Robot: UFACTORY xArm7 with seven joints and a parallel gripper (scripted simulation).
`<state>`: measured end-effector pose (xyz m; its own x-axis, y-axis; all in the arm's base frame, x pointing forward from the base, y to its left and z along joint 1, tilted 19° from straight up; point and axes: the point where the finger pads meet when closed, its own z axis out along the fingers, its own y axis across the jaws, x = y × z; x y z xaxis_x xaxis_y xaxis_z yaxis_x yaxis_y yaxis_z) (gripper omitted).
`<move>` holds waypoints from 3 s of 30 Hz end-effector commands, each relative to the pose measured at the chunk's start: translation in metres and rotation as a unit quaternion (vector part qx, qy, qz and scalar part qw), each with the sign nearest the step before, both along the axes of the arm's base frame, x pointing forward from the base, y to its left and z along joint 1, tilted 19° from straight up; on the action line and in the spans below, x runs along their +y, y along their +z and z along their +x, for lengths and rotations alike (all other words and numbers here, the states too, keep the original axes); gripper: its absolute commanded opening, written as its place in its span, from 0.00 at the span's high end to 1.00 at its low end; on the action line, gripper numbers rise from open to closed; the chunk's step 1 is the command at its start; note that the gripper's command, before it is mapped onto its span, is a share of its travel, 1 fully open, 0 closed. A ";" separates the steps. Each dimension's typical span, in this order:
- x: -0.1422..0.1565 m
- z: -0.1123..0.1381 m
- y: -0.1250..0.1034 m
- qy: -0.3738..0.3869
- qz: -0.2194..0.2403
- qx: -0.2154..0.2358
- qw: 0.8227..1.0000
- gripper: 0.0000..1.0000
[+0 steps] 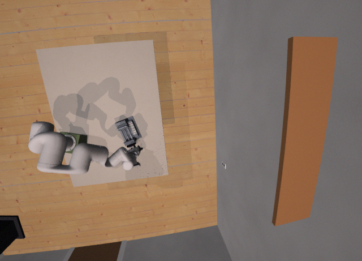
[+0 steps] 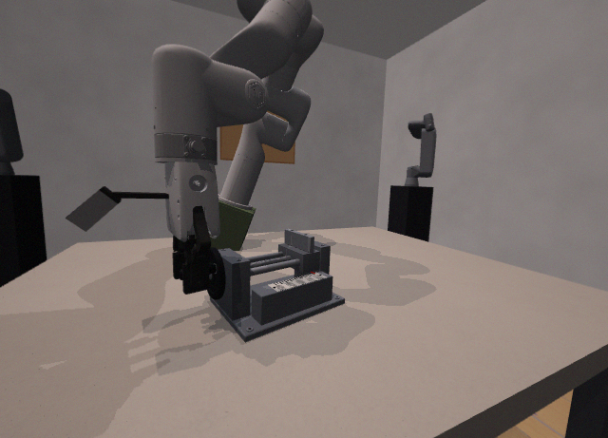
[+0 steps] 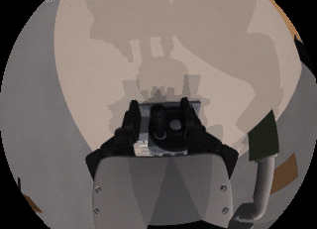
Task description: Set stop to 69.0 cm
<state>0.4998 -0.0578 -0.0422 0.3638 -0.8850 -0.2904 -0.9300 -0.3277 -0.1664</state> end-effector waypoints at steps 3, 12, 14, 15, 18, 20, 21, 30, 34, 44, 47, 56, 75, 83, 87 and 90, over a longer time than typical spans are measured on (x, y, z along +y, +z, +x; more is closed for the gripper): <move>-0.001 0.002 0.000 -0.001 -0.001 -0.002 1.000 0.43; -0.001 0.002 0.000 -0.001 -0.001 -0.002 1.000 0.94; -0.001 0.002 0.000 -0.001 -0.001 -0.002 1.000 0.94; -0.001 0.002 0.000 -0.001 -0.001 -0.002 1.000 0.94; -0.001 0.002 0.000 -0.001 -0.001 -0.002 1.000 0.94; -0.001 0.002 0.000 -0.001 -0.001 -0.002 1.000 0.94; -0.001 0.002 0.000 -0.001 -0.001 -0.002 1.000 0.94; -0.001 0.002 0.000 -0.001 -0.001 -0.002 1.000 0.94; -0.001 0.002 0.000 -0.001 -0.001 -0.002 1.000 0.94; -0.001 0.002 0.000 -0.001 -0.001 -0.002 1.000 0.94; -0.001 0.002 0.000 -0.001 -0.001 -0.002 1.000 0.94; -0.001 0.002 0.000 -0.001 -0.001 -0.002 1.000 0.94; 0.000 0.003 -0.001 -0.001 -0.001 -0.002 1.000 0.94; 0.000 0.003 -0.002 -0.001 -0.001 -0.002 1.000 0.94; 0.001 0.004 -0.003 -0.001 -0.001 -0.002 1.000 0.94; 0.001 0.004 -0.004 -0.001 -0.001 -0.002 1.000 0.94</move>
